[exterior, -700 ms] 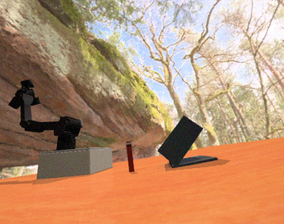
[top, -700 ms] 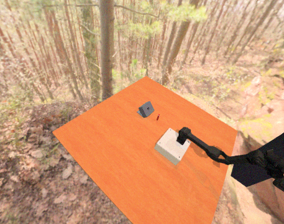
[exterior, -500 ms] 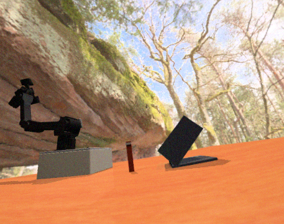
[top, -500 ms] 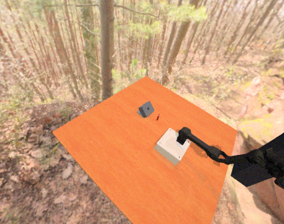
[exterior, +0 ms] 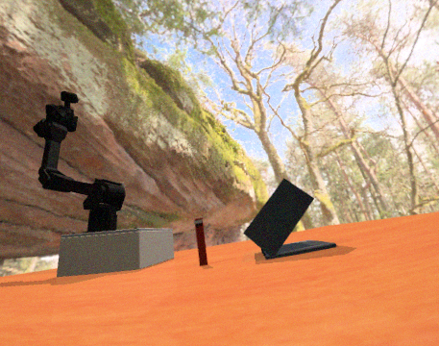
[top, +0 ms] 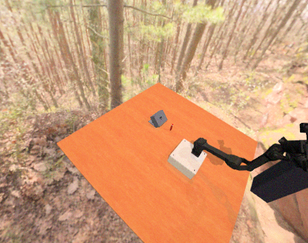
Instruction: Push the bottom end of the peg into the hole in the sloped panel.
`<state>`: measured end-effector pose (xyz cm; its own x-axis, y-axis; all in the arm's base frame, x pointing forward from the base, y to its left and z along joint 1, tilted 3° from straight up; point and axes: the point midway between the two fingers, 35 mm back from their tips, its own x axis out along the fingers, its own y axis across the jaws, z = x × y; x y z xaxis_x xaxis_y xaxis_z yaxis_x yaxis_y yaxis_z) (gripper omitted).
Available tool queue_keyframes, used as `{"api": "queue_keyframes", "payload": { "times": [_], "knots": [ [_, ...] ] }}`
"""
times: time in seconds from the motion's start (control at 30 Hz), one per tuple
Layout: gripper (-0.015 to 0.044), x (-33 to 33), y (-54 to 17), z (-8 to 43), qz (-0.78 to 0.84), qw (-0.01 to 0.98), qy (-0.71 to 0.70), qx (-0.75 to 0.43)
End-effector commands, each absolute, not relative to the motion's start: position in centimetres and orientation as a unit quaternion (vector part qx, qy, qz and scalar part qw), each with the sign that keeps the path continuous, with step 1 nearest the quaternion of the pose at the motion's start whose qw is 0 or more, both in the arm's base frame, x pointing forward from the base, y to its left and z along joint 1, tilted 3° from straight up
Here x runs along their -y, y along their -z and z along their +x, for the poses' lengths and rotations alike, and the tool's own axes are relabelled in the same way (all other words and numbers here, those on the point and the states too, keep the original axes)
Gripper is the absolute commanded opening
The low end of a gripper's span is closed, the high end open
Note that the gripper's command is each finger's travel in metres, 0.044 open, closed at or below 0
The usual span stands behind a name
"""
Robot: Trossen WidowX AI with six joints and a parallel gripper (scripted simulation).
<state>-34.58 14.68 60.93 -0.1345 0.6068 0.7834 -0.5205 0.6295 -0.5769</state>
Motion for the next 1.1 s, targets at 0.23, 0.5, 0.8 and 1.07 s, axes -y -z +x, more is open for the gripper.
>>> {"api": "queue_keyframes", "payload": {
  "times": [0.23, 0.5, 0.8, 1.07],
  "knots": [
    [0.0440, -12.4, -66.3, -23.3, 0.120, 0.731, -0.437, 0.511],
    [0.0440, -10.3, -68.6, -14.3, 0.234, 0.764, -0.420, 0.431],
    [0.0440, -8.1, -69.0, -7.5, 0.289, 0.790, -0.366, 0.398],
    [0.0440, -5.8, -68.7, -0.8, 0.375, 0.789, -0.345, 0.343]
  ]
}}
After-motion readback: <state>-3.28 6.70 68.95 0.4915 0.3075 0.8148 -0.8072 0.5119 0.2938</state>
